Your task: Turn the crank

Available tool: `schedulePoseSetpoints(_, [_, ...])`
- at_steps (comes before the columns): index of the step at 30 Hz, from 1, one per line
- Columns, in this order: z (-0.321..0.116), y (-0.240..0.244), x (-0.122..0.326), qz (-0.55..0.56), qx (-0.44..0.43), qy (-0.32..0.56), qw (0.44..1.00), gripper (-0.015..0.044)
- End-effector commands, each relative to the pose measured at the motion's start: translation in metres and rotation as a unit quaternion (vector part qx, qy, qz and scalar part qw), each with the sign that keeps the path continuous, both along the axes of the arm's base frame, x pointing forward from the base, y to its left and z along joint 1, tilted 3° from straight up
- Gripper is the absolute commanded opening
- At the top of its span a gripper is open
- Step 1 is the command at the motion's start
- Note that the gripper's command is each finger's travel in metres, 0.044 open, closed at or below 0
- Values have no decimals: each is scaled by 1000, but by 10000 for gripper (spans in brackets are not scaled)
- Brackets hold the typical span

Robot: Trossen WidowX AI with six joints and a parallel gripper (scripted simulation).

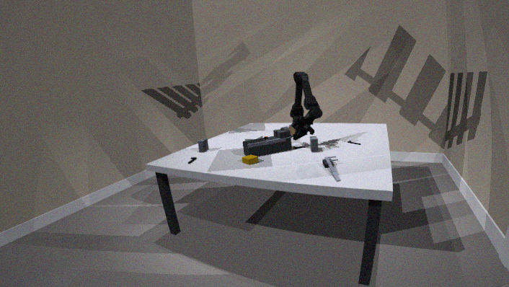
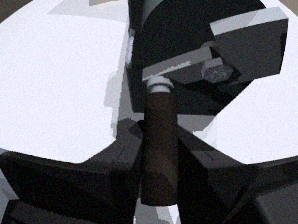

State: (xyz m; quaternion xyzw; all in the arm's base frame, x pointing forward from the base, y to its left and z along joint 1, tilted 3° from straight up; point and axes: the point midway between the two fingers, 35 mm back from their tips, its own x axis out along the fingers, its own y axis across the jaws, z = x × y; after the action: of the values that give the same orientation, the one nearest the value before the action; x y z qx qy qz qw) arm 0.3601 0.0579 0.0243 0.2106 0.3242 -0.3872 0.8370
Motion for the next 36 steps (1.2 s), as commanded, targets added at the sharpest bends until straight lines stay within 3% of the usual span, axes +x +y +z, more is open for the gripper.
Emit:
schedulePoseSetpoints(1, [-8, -3, -4, -1, -1, 10, 1000, 0])
schedulePoseSetpoints(36, [-13, -7, -9, -1, -1, 11, 1000, 0])
